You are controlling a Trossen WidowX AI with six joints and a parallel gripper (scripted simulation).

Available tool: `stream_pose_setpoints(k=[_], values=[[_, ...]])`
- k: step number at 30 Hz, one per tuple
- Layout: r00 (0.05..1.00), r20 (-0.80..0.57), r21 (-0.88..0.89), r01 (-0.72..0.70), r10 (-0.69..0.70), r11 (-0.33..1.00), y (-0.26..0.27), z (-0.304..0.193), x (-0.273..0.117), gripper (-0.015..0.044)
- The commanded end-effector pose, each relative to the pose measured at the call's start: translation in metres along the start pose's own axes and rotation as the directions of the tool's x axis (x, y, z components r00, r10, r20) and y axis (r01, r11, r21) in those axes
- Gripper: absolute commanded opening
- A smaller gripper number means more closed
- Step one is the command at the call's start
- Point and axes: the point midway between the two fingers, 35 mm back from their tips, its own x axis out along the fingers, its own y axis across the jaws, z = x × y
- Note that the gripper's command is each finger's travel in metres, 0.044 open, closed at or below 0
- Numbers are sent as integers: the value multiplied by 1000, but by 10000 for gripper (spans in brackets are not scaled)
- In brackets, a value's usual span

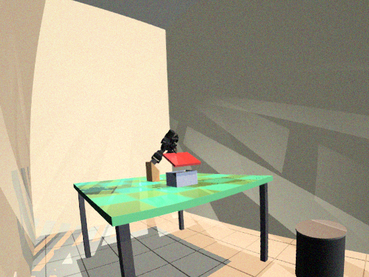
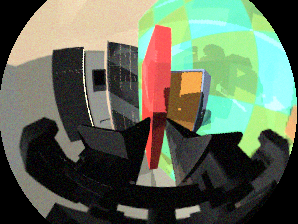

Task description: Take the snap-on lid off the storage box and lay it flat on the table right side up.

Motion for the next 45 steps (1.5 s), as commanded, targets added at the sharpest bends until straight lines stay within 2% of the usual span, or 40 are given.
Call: stream_pose_setpoints(k=[1,45], values=[[1000,-1,-13,-11,11,1000,8,-1,-5,0],[1000,-3,-10,-10,10,1000,-2,-81,-8,0]])
